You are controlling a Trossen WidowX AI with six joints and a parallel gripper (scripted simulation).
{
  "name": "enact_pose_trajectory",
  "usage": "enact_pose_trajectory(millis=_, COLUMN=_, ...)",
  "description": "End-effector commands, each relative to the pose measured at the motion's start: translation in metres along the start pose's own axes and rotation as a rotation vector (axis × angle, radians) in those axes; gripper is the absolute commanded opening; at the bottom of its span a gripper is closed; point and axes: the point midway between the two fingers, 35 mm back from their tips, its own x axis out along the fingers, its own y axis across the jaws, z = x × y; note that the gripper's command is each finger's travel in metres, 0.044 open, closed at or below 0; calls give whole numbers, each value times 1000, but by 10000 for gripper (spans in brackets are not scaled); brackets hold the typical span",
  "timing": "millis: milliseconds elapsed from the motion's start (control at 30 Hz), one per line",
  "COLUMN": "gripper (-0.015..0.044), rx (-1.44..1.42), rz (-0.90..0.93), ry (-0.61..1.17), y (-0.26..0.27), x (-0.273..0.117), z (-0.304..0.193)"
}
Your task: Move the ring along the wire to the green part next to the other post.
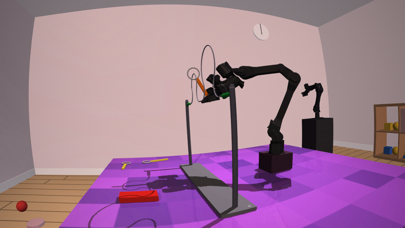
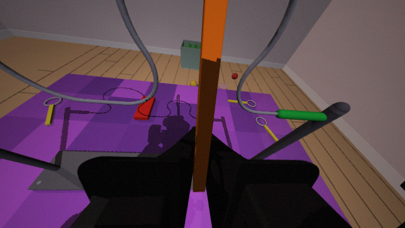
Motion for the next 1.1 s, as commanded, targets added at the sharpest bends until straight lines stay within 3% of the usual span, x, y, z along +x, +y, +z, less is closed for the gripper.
enact_pose_trajectory(millis=0, gripper=-150, rx=-84, rz=-48, ry=1, y=-6, x=1, z=-1)
enact_pose_trajectory(millis=1067, gripper=-150, rx=-658, rz=-380, ry=-12, y=-45, x=-8, z=14)
